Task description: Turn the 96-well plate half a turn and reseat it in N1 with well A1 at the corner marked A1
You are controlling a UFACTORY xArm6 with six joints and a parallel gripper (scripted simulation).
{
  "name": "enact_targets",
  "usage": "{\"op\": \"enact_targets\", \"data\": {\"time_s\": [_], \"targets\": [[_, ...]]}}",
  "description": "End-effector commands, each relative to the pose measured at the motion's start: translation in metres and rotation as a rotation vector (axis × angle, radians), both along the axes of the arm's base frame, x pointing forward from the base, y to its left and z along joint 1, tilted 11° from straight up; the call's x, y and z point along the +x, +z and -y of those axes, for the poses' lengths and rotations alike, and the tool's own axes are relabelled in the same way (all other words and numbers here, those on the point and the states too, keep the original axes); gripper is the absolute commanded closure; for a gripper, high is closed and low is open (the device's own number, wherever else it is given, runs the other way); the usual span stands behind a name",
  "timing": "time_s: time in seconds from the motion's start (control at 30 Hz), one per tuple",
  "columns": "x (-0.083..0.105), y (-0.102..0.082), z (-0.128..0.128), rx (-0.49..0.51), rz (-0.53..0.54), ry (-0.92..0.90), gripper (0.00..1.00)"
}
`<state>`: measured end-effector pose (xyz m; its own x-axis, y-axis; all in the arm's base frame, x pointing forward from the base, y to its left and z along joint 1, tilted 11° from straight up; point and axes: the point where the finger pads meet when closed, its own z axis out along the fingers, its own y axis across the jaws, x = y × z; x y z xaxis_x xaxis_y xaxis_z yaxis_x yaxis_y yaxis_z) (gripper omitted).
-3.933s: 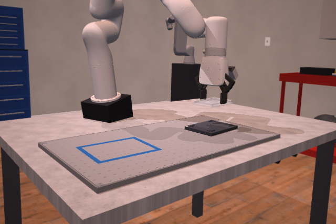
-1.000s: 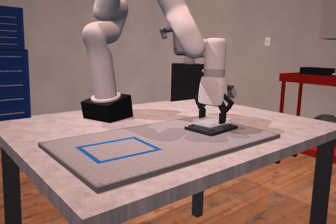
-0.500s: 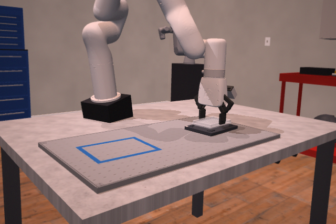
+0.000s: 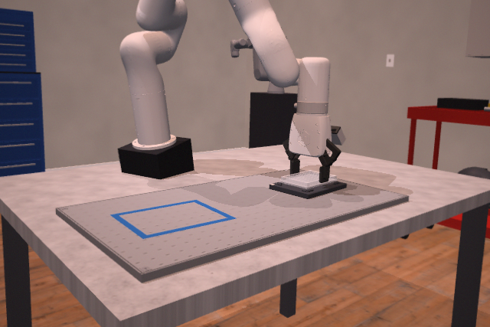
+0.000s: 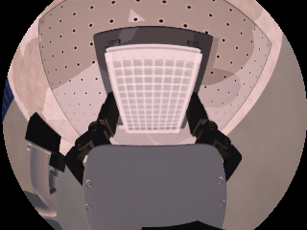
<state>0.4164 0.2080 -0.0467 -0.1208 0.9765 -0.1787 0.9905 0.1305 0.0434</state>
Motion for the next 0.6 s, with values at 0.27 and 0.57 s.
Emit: {"op": "enact_targets", "data": {"time_s": [0.27,0.57], "targets": [[0.0015,-0.0005,-0.0007,0.002,0.003,0.0,1.0],[0.0015,-0.0016,-0.0005,0.002,0.003,0.0,1.0]]}}
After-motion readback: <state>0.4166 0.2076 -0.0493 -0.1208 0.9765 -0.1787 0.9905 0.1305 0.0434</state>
